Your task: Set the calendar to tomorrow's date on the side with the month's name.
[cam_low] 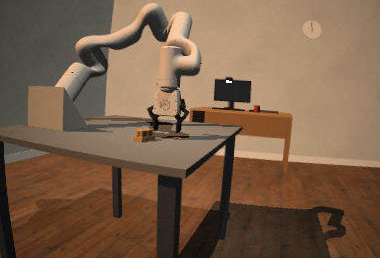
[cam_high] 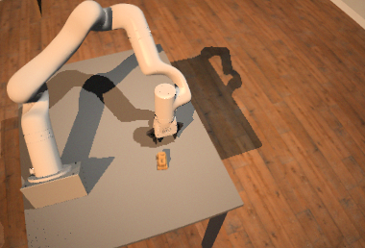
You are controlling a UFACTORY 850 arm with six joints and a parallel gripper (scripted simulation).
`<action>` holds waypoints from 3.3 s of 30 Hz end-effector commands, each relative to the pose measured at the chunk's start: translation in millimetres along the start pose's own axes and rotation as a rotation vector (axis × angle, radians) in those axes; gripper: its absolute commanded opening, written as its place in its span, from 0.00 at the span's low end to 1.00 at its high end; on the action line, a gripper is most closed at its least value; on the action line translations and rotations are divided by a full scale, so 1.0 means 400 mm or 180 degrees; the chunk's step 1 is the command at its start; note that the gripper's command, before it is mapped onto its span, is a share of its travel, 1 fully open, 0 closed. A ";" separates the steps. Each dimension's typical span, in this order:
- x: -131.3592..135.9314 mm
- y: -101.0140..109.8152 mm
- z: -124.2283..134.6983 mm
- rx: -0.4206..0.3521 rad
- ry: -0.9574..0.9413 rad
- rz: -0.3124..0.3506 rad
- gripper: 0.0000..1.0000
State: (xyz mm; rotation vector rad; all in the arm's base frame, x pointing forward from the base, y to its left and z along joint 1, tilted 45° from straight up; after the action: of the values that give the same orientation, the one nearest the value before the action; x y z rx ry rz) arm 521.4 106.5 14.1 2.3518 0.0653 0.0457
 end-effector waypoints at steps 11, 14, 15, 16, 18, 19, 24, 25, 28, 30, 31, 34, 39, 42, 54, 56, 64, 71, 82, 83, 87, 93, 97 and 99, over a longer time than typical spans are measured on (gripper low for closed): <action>0.002 0.002 0.000 -0.0001 0.0001 0.0005 1.00; 0.002 0.002 0.000 -0.0001 0.0001 0.0005 1.00; 0.002 0.002 0.000 -0.0001 0.0001 0.0005 1.00; 0.002 0.002 0.000 -0.0001 0.0001 0.0005 1.00; 0.002 0.002 0.000 -0.0001 0.0001 0.0005 1.00; 0.002 0.002 0.000 -0.0001 0.0001 0.0005 1.00; 0.002 0.011 0.000 -0.0001 0.0002 0.0005 1.00; 0.002 0.017 0.000 -0.0001 0.0002 0.0005 1.00; 0.002 0.034 0.000 -0.0001 0.0002 0.0005 1.00; 0.002 0.043 0.000 -0.0001 0.0002 0.0005 1.00; 0.002 0.052 0.000 -0.0001 0.0001 0.0005 1.00; 0.002 0.071 0.000 -0.0001 0.0002 0.0005 1.00; 0.002 0.076 0.001 -0.0001 -0.0016 0.0005 1.00; 0.002 0.076 0.007 -0.0001 -0.0156 0.0005 1.00; 0.007 0.076 0.072 -0.0001 -0.0334 0.0005 1.00; 0.007 0.076 0.078 -0.0001 -0.0459 0.0005 1.00; 0.011 0.076 0.135 -0.0001 -0.0477 0.0005 1.00; 0.015 0.076 0.183 0.0000 -0.0713 0.0005 1.00; 0.017 0.076 0.213 0.0000 -0.0935 0.0005 1.00; 0.018 0.076 0.231 0.0000 -0.0951 0.0005 1.00; 0.021 0.076 0.270 0.0000 -0.0951 0.0005 1.00; 0.022 0.076 0.280 0.0000 -0.1177 0.0005 1.00; 0.025 0.076 0.319 0.0000 -0.1189 0.0005 1.00; 0.026 0.076 0.336 0.0000 -0.1189 0.0005 1.00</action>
State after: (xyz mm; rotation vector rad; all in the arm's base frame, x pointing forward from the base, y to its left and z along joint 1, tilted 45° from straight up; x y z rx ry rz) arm 537.5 -3.5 -54.3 2.3222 -0.1176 -0.3899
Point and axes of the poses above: the point where the finger pads meet when closed, its own y axis back along the fingers, its own x axis across the jaws, z = x × y, the point moved 1 cm from there along y, back along the fingers, and after that the axes turned 1 degree about y, right-handed, at the moved point
